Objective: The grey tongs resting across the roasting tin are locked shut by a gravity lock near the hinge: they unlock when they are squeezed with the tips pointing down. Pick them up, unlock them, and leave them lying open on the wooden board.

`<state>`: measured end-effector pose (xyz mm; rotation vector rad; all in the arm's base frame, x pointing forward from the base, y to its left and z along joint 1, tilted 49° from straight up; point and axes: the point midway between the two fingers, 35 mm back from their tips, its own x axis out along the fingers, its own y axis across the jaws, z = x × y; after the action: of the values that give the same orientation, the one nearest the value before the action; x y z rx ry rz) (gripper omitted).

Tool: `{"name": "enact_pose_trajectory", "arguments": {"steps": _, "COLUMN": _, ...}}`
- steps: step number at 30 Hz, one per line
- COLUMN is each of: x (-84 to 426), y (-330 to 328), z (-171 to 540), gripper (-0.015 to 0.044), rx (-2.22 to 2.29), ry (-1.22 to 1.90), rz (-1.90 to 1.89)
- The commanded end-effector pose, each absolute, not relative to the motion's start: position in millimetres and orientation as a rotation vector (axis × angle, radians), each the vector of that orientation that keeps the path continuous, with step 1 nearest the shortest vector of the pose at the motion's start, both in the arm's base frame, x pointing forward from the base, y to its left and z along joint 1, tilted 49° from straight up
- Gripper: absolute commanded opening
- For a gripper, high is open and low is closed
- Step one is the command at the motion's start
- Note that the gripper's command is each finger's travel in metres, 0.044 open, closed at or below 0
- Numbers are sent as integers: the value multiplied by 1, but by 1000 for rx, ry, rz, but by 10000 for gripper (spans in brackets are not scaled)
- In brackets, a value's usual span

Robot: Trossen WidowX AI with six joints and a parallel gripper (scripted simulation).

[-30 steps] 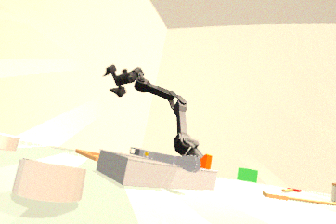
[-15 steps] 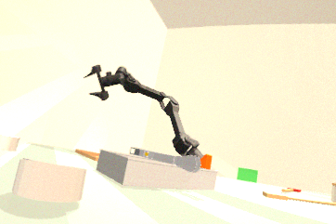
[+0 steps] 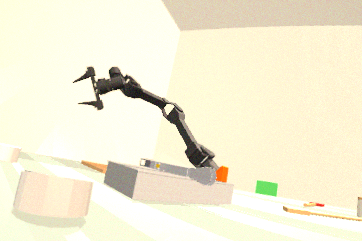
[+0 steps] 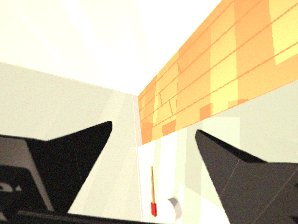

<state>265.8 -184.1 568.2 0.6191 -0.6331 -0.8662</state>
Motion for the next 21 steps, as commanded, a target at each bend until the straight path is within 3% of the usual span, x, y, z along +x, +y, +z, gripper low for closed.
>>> {"name": "enact_pose_trajectory", "arguments": {"steps": 1, "x": 319, "y": -177, "z": 523, "gripper": 440, "rx": 735, "ry": -498, "rz": -839}}
{"name": "enact_pose_trajectory", "arguments": {"steps": 7, "x": 388, "y": -150, "z": 441, "gripper": 440, "rx": 884, "ry": -272, "rz": -842}}
{"name": "enact_pose_trajectory", "arguments": {"steps": 13, "x": 417, "y": -128, "z": 390, "gripper": 440, "rx": 946, "ry": -139, "rz": -865}}
{"name": "enact_pose_trajectory", "arguments": {"steps": 21, "x": 454, "y": -74, "z": 271, "gripper": 440, "rx": 1106, "ry": 100, "rz": -1029}}
